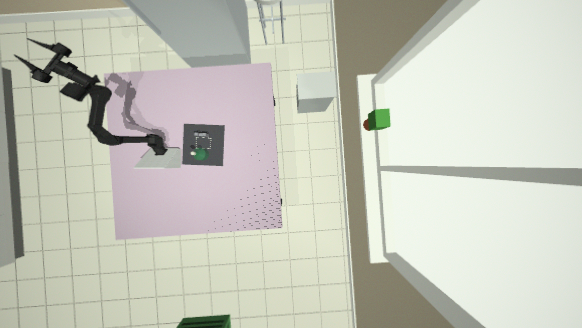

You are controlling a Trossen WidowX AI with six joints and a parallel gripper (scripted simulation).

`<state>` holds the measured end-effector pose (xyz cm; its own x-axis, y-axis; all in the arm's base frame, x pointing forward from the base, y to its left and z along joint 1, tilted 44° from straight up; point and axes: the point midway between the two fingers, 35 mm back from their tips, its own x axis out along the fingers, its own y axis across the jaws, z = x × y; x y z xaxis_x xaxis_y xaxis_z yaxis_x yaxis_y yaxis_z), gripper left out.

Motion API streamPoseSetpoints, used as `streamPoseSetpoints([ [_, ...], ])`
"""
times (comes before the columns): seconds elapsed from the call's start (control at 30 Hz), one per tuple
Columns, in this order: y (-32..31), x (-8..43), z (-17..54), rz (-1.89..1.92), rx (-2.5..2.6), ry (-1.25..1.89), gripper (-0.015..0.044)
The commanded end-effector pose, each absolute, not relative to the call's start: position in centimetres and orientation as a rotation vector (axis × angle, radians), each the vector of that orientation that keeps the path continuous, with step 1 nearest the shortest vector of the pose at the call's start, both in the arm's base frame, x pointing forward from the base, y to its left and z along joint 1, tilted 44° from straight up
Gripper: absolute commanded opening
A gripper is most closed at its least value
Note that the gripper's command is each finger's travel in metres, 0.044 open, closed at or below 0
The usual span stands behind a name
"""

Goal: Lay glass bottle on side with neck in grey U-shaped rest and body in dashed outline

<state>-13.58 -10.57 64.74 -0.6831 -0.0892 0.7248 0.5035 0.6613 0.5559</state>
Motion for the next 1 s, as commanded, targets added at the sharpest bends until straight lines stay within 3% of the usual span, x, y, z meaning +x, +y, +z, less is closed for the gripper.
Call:
streamPoseSetpoints([
  [0.0, -10.4, -13.6, 64.8, -0.997, -0.323, -2.121, 0.0426],
  [0.37, 1.8, -9.5, 66.3, -0.528, -0.647, -2.153, 0.0440],
  [0.73, 14.9, 3.1, 64.0, 0.193, -0.933, -1.809, 0.0440],
  [0.97, 17.4, 10.3, 61.3, 0.391, -0.972, -1.533, 0.0440],
])
